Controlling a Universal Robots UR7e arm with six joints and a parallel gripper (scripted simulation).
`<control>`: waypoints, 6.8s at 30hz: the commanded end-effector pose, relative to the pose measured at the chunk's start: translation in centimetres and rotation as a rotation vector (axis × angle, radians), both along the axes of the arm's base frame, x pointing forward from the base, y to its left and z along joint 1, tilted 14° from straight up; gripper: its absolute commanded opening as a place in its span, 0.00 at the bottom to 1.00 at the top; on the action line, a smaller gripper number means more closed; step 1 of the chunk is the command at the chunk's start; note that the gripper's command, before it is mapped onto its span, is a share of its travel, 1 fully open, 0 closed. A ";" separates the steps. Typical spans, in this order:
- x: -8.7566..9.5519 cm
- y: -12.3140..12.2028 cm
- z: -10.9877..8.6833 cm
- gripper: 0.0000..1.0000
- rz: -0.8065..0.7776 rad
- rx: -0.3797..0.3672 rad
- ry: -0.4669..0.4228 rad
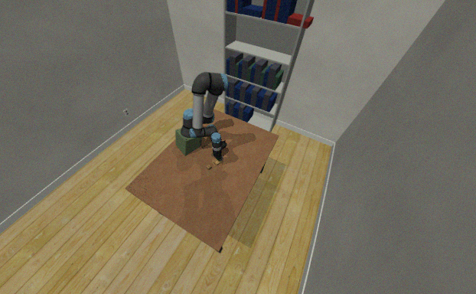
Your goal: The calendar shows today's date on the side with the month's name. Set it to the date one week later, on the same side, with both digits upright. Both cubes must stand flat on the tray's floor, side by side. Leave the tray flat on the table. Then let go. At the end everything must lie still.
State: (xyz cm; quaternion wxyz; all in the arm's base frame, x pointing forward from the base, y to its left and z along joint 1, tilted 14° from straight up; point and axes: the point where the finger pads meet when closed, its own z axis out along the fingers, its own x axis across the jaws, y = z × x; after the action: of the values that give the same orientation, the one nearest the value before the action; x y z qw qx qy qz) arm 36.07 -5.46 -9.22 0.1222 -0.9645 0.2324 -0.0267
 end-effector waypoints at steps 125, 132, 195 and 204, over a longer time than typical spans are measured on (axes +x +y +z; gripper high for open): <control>-0.5 -1.1 4.6 0.90 0.000 -0.001 -0.001; -0.7 -1.6 6.7 0.90 0.000 -0.001 -0.001; -0.7 -2.5 7.9 1.00 -0.162 0.017 0.037; -0.4 -3.3 7.6 1.00 -0.370 0.040 0.085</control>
State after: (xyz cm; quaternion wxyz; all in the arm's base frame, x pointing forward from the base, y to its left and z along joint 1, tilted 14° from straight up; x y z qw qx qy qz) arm 35.49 -8.24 -1.44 0.1245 -0.9263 0.3554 -0.0106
